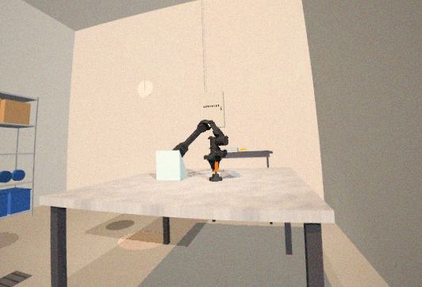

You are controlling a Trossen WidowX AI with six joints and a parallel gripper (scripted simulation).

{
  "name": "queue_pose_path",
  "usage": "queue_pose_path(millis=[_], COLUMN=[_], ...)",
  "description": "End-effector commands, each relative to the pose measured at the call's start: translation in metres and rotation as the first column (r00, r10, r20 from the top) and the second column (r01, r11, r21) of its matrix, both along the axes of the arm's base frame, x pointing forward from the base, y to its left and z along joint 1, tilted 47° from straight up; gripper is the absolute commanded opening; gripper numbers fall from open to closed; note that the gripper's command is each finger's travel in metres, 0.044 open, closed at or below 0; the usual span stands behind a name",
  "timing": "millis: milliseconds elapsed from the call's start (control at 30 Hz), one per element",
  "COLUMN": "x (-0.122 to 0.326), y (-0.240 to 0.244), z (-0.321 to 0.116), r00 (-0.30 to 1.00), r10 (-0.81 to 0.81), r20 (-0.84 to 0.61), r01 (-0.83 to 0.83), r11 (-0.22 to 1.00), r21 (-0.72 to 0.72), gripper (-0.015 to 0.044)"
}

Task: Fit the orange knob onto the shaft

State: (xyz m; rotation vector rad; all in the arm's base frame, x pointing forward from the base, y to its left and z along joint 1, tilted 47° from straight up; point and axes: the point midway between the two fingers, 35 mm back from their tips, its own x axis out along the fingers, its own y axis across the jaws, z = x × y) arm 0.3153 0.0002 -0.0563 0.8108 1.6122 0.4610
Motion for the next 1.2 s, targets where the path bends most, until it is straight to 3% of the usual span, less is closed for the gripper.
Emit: queue_pose_path(millis=[0, 1167], x=[0.0009, 0.0028], y=[0.0002, -0.0013], z=[-0.0004, -0.0004], r00=[1.000, 0.998], r10=[0.004, -0.046], r20=[0.008, -0.044], r01=[-0.004, 0.045], r11=[1.000, 0.999], r21=[0.000, -0.004], gripper=[0.0000, 0.0000])
